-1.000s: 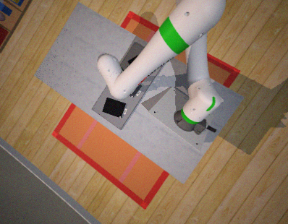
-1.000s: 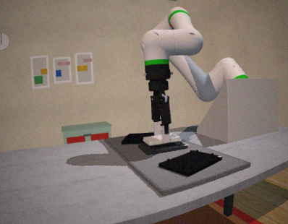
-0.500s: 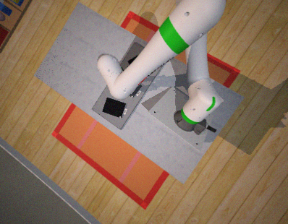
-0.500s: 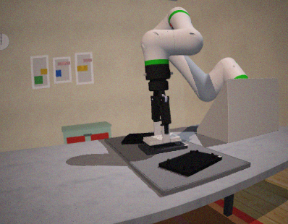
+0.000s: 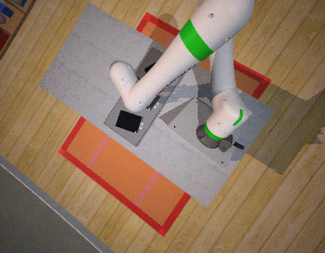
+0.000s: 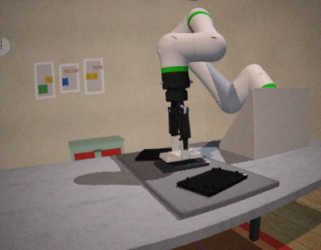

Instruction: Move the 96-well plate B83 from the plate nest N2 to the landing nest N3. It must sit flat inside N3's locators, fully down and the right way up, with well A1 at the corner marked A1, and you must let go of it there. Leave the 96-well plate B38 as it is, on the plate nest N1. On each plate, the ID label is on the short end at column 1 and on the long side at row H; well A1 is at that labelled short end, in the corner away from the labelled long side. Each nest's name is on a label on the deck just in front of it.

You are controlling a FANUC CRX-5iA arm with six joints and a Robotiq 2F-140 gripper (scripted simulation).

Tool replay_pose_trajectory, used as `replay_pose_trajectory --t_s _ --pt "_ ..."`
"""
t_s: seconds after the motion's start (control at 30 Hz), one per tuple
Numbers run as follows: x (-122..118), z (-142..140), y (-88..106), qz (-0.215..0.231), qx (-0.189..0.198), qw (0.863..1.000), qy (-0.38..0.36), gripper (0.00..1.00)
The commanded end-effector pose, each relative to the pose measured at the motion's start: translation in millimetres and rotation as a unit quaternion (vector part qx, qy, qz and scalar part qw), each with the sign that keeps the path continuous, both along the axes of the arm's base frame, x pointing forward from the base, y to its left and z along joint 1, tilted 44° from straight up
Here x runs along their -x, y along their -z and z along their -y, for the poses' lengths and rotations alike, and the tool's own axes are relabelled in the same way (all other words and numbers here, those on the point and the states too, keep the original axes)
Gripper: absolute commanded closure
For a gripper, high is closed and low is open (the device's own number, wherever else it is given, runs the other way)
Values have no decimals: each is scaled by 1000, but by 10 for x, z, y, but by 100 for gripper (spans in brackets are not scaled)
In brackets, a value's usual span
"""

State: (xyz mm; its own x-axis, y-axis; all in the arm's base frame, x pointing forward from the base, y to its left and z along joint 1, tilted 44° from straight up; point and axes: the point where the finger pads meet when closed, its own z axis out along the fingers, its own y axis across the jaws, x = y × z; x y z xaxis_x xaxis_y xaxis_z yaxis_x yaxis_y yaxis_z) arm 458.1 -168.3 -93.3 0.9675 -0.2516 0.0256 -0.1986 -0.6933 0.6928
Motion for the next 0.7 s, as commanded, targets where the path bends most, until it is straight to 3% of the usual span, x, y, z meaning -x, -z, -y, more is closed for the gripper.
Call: replay_pose_trajectory --t_s 0.0,0.67 --pt "-2 -2 0 0 0 1000 0 100" --pt "4 25 28 0 0 1000 0 100"
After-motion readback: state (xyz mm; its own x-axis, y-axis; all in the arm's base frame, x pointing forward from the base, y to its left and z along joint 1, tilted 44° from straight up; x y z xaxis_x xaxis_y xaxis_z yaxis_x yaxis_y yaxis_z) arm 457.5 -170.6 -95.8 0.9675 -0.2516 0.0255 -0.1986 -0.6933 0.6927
